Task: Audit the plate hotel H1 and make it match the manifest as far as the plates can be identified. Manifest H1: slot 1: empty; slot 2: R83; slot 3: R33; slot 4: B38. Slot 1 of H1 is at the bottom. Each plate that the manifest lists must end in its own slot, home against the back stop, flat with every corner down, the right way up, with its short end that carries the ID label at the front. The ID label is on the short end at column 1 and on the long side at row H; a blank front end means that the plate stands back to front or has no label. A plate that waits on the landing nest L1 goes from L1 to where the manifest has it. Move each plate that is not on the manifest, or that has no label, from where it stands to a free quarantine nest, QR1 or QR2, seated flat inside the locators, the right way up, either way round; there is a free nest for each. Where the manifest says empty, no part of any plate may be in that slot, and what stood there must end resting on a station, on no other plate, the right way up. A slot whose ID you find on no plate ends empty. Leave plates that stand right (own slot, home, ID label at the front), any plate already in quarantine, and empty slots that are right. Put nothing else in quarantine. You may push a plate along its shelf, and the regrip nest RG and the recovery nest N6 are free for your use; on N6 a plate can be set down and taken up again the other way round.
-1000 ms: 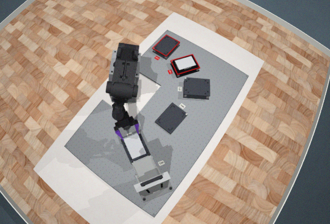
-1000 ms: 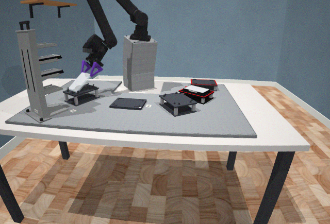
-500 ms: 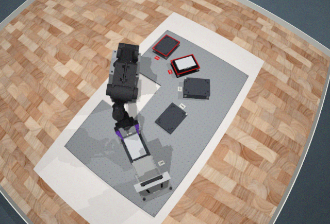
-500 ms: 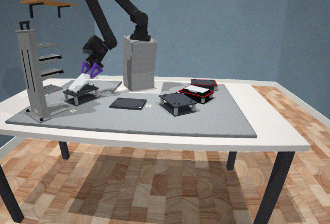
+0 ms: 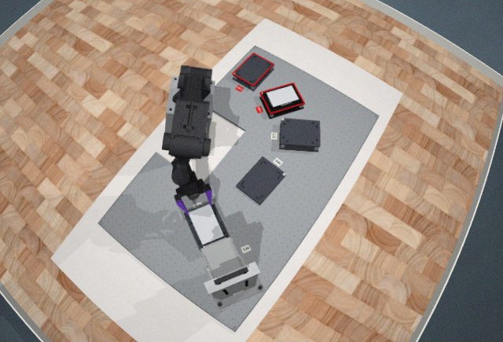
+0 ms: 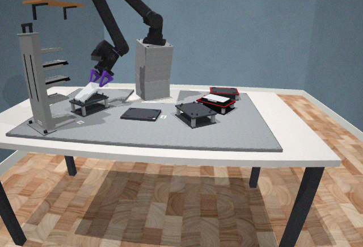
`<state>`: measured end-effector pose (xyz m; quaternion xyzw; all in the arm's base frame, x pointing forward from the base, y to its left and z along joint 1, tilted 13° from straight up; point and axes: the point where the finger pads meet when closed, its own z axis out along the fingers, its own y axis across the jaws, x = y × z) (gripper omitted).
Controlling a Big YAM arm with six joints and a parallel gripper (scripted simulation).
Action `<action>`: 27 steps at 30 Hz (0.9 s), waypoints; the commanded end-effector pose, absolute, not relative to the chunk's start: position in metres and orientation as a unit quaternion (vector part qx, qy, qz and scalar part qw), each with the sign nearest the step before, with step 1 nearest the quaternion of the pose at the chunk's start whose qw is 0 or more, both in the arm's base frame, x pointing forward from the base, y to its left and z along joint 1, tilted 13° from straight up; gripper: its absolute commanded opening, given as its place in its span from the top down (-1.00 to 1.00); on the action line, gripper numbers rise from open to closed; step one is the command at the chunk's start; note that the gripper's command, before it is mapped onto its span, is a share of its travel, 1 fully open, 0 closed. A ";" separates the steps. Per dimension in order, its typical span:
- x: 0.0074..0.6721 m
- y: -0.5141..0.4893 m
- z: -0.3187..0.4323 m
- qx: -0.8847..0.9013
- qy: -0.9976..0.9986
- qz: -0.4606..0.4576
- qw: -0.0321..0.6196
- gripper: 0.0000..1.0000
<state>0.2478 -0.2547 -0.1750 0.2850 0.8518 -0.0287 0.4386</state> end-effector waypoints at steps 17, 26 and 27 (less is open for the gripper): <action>0.252 -0.256 -0.181 0.284 0.849 -0.032 0.444 -0.72; 0.254 -0.255 -0.185 0.282 0.850 -0.031 0.444 -0.72; 0.254 -0.255 -0.185 0.282 0.850 -0.031 0.444 -0.72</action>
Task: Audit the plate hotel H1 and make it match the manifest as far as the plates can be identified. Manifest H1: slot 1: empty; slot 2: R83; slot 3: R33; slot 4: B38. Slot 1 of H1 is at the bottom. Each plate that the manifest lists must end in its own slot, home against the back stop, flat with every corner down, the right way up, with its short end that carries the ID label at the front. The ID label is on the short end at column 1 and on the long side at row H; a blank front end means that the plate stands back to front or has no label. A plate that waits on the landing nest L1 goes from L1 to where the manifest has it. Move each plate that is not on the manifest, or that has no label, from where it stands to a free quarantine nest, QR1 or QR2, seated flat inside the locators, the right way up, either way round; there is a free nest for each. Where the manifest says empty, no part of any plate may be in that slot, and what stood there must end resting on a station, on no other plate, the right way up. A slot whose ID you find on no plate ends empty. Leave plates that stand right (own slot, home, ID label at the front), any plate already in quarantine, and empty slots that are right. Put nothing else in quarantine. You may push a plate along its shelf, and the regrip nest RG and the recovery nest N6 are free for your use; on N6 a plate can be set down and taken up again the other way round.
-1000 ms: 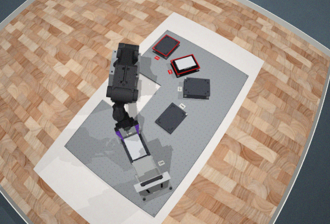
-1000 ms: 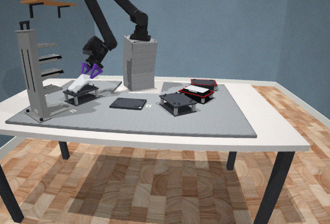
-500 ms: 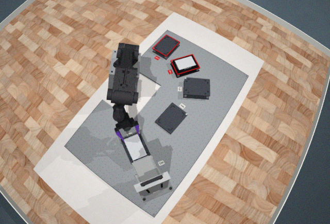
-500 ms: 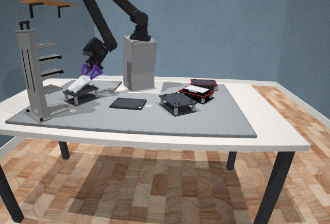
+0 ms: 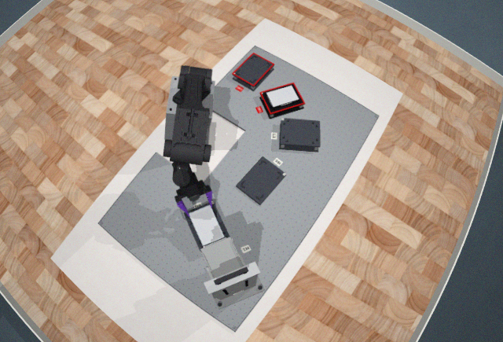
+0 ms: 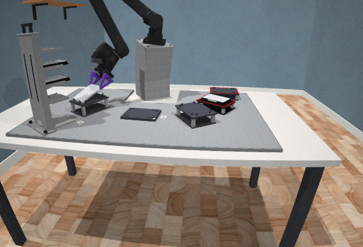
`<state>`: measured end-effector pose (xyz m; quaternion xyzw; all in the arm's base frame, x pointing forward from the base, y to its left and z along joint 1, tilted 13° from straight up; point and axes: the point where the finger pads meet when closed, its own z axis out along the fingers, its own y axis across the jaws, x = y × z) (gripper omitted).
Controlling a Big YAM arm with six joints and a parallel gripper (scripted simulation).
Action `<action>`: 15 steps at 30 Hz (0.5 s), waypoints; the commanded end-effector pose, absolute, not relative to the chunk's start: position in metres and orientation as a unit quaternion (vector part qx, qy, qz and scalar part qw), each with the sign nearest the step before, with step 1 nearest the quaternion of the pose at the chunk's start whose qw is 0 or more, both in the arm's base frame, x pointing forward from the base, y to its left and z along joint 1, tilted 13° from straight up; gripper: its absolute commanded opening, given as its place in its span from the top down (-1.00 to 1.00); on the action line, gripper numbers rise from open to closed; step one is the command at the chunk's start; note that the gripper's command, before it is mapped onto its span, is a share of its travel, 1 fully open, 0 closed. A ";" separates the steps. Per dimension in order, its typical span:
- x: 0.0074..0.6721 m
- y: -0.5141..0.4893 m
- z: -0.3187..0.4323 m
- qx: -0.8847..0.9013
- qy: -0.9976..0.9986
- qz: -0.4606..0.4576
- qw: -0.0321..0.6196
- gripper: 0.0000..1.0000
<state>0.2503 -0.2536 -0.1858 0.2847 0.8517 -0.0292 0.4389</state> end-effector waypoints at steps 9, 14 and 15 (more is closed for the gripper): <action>0.253 -0.252 -0.193 0.285 0.850 -0.029 0.441 -0.72; 0.255 -0.254 -0.193 0.284 0.850 -0.031 0.444 -0.72; 0.254 -0.252 -0.196 0.285 0.850 -0.029 0.441 -0.72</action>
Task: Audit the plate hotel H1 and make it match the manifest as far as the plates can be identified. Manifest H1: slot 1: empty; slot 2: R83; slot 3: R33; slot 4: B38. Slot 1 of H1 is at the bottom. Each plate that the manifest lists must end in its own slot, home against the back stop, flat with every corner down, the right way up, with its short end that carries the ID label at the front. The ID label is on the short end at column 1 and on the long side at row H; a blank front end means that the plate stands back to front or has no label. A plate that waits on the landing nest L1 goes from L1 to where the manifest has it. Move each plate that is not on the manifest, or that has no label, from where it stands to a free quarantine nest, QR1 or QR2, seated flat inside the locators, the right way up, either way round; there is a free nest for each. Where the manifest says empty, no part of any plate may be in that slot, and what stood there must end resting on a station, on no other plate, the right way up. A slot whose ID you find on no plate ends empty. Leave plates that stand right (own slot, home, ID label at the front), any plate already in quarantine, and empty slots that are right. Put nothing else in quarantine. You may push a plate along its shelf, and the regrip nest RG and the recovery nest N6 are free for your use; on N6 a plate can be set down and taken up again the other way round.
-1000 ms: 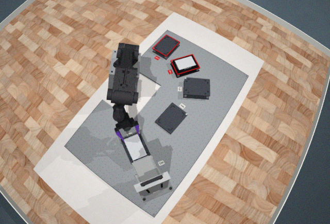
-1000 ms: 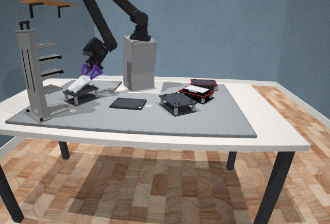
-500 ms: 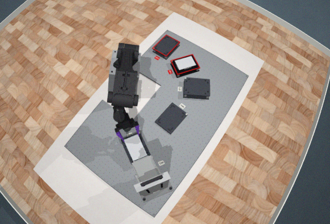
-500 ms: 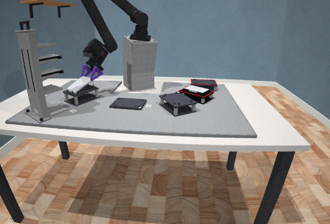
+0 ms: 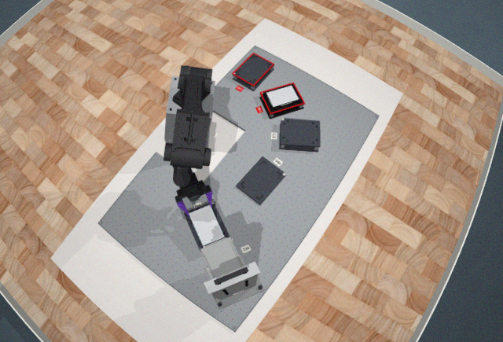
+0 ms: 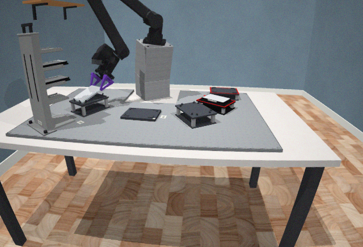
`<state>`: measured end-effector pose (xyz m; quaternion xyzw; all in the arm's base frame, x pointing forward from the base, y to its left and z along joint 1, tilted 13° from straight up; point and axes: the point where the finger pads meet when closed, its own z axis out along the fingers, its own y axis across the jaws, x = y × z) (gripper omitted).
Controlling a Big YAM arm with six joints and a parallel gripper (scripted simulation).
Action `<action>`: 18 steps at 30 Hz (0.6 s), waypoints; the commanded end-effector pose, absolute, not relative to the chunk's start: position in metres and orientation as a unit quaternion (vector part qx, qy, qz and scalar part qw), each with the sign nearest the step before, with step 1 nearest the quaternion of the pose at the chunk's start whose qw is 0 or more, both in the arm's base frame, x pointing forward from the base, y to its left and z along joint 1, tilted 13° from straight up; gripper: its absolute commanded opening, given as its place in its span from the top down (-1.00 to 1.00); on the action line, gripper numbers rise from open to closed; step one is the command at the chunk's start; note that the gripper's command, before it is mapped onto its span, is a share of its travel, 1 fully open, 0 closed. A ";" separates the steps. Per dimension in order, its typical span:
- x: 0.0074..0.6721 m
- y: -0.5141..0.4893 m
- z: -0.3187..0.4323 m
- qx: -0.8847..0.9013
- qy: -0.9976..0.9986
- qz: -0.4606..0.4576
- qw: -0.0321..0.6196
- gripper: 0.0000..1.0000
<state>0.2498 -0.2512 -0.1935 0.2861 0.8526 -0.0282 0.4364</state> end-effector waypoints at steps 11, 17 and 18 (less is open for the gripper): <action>0.256 -0.253 -0.198 0.283 0.850 -0.030 0.443 -0.72; 0.256 -0.253 -0.200 0.284 0.849 -0.031 0.444 -0.72; 0.256 -0.253 -0.200 0.284 0.849 -0.031 0.444 -0.72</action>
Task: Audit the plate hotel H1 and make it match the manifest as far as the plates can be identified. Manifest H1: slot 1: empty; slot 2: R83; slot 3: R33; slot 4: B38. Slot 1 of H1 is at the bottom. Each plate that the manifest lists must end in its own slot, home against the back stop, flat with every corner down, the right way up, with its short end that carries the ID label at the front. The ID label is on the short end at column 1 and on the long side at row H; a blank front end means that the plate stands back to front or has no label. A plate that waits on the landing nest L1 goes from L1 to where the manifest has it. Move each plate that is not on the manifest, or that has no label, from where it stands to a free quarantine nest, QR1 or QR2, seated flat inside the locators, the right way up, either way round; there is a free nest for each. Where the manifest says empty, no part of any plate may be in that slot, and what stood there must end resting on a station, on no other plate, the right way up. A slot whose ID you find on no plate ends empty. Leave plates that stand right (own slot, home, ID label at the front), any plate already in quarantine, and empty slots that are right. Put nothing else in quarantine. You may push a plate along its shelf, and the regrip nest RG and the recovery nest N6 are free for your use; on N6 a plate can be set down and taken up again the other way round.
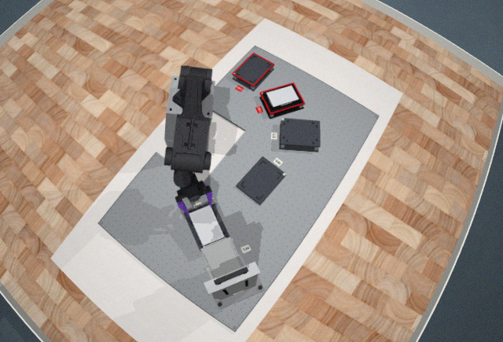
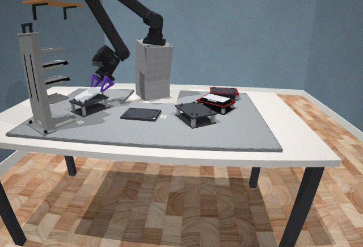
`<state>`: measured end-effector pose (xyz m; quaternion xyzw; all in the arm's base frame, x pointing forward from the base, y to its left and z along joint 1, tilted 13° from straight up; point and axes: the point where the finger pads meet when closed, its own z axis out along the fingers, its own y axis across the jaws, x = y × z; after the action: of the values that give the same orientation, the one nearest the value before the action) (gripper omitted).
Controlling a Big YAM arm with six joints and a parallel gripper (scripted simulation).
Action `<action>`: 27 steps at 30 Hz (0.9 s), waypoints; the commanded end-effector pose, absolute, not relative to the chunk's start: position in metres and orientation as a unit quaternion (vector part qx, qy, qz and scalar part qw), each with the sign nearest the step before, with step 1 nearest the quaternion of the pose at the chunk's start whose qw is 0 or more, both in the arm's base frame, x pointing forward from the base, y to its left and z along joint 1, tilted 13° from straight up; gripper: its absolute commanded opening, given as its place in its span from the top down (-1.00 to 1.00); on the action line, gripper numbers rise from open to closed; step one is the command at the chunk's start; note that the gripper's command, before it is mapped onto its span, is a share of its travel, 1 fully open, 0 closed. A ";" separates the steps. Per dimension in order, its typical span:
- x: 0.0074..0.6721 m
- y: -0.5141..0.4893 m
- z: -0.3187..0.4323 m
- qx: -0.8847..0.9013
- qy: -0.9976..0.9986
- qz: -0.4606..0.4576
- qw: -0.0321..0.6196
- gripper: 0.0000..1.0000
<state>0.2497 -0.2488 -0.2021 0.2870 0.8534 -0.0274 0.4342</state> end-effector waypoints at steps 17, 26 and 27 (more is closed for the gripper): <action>0.257 -0.249 -0.210 0.284 0.851 -0.028 0.441 -0.72; 0.259 -0.252 -0.211 0.283 0.849 -0.032 0.445 -0.72; 0.258 -0.251 -0.212 0.284 0.849 -0.031 0.444 -0.72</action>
<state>0.2505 -0.2460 -0.2146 0.2880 0.8544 -0.0265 0.4317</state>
